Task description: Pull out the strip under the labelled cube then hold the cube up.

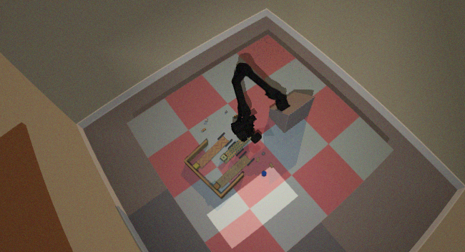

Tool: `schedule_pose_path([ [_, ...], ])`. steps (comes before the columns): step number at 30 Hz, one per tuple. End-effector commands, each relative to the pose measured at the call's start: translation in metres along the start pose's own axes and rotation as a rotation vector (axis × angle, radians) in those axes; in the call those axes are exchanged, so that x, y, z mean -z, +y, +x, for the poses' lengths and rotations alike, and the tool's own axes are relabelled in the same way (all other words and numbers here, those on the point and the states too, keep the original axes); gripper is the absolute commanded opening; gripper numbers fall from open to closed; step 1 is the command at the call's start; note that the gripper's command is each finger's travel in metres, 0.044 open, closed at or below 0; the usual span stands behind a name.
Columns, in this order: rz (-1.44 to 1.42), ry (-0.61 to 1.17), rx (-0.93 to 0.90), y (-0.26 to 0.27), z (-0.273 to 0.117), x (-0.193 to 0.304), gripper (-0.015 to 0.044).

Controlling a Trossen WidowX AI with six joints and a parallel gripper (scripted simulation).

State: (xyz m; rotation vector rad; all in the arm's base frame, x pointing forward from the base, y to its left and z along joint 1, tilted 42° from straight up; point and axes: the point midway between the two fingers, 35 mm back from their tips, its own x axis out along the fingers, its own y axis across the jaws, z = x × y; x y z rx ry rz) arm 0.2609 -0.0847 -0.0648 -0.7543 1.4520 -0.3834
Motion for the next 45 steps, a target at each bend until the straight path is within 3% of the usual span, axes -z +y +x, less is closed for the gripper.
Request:
schedule_pose_path([
  [1, -0.013, 0.036, -0.003, 0.001, 0.004, 0.017, 0.0],
  [45, -0.014, 0.038, -0.003, -0.001, 0.003, 0.058, 0.0],
])
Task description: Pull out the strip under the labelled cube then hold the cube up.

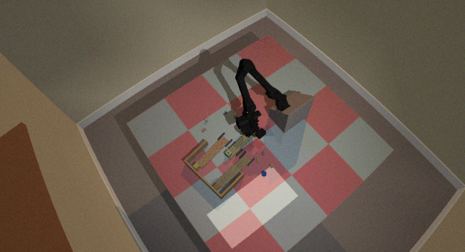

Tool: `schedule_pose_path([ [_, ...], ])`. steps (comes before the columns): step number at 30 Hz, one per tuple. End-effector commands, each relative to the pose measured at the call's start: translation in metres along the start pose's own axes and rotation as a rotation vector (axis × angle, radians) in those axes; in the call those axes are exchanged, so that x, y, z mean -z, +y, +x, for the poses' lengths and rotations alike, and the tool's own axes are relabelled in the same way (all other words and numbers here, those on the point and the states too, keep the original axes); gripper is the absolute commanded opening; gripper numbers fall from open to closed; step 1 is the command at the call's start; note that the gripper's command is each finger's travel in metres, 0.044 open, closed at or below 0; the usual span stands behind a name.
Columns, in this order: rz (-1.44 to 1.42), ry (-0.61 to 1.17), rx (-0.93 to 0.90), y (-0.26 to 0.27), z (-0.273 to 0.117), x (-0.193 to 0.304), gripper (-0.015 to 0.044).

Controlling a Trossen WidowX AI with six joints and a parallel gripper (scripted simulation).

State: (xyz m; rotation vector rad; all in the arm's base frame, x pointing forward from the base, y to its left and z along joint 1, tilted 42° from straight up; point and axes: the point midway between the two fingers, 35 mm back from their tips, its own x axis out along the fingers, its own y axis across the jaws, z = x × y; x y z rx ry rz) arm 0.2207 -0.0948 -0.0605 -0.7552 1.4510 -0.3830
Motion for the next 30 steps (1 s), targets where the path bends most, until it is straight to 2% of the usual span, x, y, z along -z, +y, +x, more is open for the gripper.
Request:
schedule_pose_path([
  [1, -0.014, 0.039, -0.004, 0.001, 0.004, 0.017, 0.0],
  [29, -0.014, 0.039, -0.004, 0.001, 0.004, 0.017, 0.0],
  [30, 0.0, 0.003, -0.001, 0.0, -0.001, 0.002, 0.0],
])
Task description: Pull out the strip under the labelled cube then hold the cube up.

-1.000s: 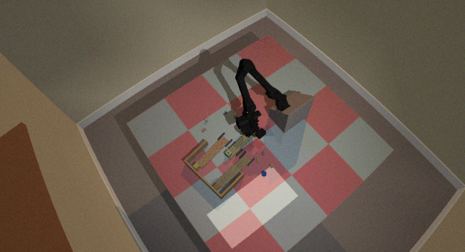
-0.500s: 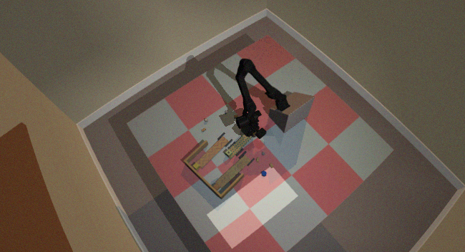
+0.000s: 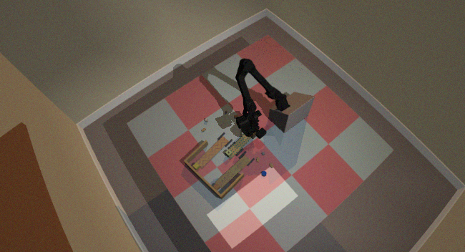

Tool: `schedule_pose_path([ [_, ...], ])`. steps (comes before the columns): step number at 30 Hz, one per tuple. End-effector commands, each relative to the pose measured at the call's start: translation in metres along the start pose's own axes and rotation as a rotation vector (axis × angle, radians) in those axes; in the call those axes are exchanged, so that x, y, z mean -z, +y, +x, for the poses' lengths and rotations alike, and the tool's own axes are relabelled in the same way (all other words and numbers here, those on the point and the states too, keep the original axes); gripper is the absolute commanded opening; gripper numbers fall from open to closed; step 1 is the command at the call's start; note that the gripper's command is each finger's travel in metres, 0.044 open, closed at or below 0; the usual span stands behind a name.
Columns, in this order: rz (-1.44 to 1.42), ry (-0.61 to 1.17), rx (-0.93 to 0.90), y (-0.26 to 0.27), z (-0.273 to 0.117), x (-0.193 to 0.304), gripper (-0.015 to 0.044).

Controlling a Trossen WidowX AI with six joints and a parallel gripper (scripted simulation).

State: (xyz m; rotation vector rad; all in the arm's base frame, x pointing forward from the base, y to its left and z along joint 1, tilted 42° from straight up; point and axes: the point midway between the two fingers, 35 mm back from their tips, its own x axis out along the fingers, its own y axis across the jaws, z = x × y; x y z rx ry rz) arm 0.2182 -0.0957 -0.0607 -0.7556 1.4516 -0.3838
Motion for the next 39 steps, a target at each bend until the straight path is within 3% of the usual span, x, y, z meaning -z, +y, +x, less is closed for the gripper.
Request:
schedule_pose_path([
  [1, -0.002, 0.007, -0.004, 0.001, -0.006, -0.001, 0.0],
  [5, -0.012, 0.035, -0.006, 0.0, -0.04, -0.003, 0.0],
  [9, -0.012, 0.037, -0.006, 0.0, -0.042, -0.003, 0.0],
  [26, -0.043, 0.034, -0.006, 0.001, -0.044, -0.072, 0.044],
  [39, -0.041, 0.032, -0.007, 0.0, -0.049, -0.124, 0.044],
])
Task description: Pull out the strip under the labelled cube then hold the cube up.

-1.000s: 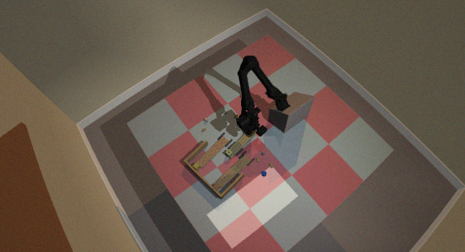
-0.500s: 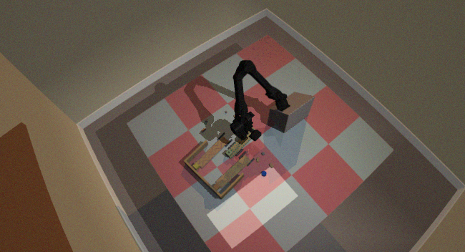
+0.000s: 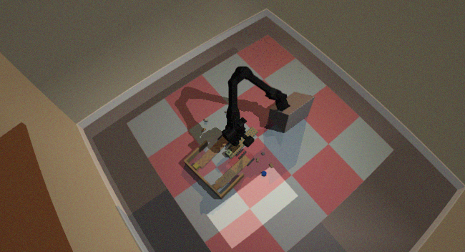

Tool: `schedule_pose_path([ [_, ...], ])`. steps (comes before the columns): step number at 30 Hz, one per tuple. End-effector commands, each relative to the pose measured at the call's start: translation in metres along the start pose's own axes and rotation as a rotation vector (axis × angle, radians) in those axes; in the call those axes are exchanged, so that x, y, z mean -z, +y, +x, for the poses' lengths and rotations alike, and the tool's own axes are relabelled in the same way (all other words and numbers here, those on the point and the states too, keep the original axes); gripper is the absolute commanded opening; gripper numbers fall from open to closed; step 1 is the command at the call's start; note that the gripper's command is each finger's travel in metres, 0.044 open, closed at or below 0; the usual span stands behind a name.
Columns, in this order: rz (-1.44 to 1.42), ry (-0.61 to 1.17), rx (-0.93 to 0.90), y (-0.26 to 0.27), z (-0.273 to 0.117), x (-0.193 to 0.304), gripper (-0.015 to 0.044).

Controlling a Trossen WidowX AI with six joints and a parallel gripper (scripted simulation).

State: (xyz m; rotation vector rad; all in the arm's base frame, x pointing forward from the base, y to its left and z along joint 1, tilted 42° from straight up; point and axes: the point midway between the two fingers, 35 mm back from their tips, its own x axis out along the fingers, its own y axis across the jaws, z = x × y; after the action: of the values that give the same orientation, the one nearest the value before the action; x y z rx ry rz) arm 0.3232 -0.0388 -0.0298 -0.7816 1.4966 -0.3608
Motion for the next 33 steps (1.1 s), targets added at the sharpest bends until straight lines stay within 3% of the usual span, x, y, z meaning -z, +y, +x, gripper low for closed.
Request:
schedule_pose_path([
  [1, 0.002, -0.001, 0.001, 0.0, -0.002, -0.015, 0.044],
  [24, 0.006, -0.004, 0.001, 0.0, -0.012, -0.103, 0.044],
  [31, 0.006, -0.004, 0.001, 0.0, -0.003, -0.104, 0.0256],
  [33, 0.006, -0.004, 0.001, 0.0, 0.0, -0.104, 0.025],
])
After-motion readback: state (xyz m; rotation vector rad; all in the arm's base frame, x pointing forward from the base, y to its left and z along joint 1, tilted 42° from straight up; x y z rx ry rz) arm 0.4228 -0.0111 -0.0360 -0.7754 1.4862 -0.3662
